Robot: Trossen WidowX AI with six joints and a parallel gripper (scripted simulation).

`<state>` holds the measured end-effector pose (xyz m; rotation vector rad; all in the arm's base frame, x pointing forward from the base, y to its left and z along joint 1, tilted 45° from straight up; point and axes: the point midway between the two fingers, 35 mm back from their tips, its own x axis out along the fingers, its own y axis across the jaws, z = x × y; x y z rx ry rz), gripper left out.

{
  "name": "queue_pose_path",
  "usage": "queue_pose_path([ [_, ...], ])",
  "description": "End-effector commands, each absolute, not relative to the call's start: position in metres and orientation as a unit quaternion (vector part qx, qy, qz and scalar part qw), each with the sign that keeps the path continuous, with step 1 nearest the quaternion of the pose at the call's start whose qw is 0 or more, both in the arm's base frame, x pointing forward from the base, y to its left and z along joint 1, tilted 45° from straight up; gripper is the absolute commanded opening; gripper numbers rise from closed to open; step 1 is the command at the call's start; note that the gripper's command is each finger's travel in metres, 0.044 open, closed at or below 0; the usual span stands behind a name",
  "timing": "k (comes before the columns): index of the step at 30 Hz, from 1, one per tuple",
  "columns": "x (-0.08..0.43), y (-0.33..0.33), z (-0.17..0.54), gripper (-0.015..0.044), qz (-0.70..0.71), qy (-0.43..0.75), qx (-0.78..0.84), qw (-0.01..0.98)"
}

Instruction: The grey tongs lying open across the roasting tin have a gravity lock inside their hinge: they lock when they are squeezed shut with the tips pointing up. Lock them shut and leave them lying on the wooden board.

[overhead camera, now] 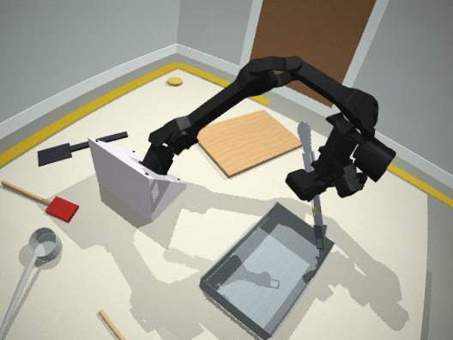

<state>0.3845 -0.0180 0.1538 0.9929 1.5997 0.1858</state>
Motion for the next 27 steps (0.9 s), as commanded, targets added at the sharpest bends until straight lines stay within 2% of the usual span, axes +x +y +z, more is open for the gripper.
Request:
queue_pose_path([
  [1, 0.378, -0.005, 0.171, -0.0150, 0.051, 0.684, 0.453, 0.569],
  [20, 0.336, 0.065, 0.235, -0.0150, -0.088, 0.680, 0.571, 0.451],
  [27, 0.333, 0.068, 0.238, -0.0150, -0.090, 0.680, 0.573, 0.448],
])
